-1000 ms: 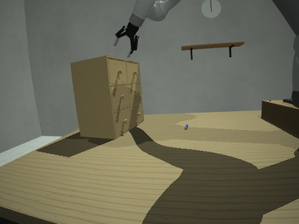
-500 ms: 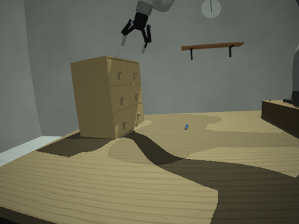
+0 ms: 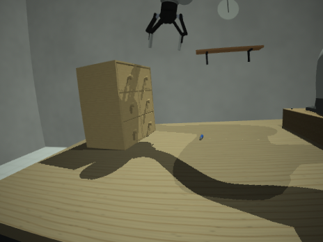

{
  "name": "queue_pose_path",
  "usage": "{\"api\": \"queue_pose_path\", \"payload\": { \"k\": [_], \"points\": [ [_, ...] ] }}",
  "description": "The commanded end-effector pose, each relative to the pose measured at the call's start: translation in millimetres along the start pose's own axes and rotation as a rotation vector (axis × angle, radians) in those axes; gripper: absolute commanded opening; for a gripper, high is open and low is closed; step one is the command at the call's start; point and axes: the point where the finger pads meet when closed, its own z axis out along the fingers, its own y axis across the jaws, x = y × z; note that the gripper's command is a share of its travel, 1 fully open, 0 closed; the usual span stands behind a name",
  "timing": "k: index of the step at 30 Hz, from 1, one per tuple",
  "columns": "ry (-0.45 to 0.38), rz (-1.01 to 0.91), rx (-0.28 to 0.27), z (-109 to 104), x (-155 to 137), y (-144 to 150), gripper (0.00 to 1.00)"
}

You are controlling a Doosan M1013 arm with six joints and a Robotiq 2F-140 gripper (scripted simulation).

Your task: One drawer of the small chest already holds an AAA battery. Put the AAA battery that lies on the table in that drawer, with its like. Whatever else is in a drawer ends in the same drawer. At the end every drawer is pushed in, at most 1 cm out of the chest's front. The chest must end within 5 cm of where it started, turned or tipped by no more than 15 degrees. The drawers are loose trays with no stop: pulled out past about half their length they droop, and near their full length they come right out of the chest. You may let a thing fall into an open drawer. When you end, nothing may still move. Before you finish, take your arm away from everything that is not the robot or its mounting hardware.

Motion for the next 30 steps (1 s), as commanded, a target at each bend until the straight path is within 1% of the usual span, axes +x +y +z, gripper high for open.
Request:
{"api": "queue_pose_path", "payload": {
  "k": [1, 2, 4, 5, 6, 7, 8, 9, 10, 11, 13, 15, 30],
  "points": [
    [-0.018, -0.029, -0.054, -8.5, -22.6, 39.9, 1.00],
    [-0.028, -0.047, -0.095, -13.5, -35.3, 66.9, 1.00],
    [-0.028, -0.047, -0.095, -13.5, -35.3, 66.9, 1.00],
    [-0.036, -0.062, -0.129, -17.9, -45.5, 89.8, 1.00],
    [-0.036, -0.062, -0.129, -17.9, -45.5, 89.8, 1.00],
    [-0.042, -0.074, -0.157, -21.6, -53.3, 108.7, 1.00],
    [-0.042, -0.074, -0.157, -21.6, -53.3, 108.7, 1.00],
    [-0.047, -0.084, -0.179, -24.7, -59.3, 123.7, 1.00],
    [-0.047, -0.084, -0.179, -24.7, -59.3, 123.7, 1.00],
    [-0.050, -0.091, -0.196, -27.0, -63.6, 135.0, 1.00],
    [-0.054, -0.100, -0.215, -29.7, -68.4, 148.0, 1.00],
    [-0.056, -0.103, -0.221, -30.5, -69.7, 151.7, 1.00],
    [-0.056, -0.103, -0.221, -30.6, -69.8, 151.9, 1.00]
  ]
}}
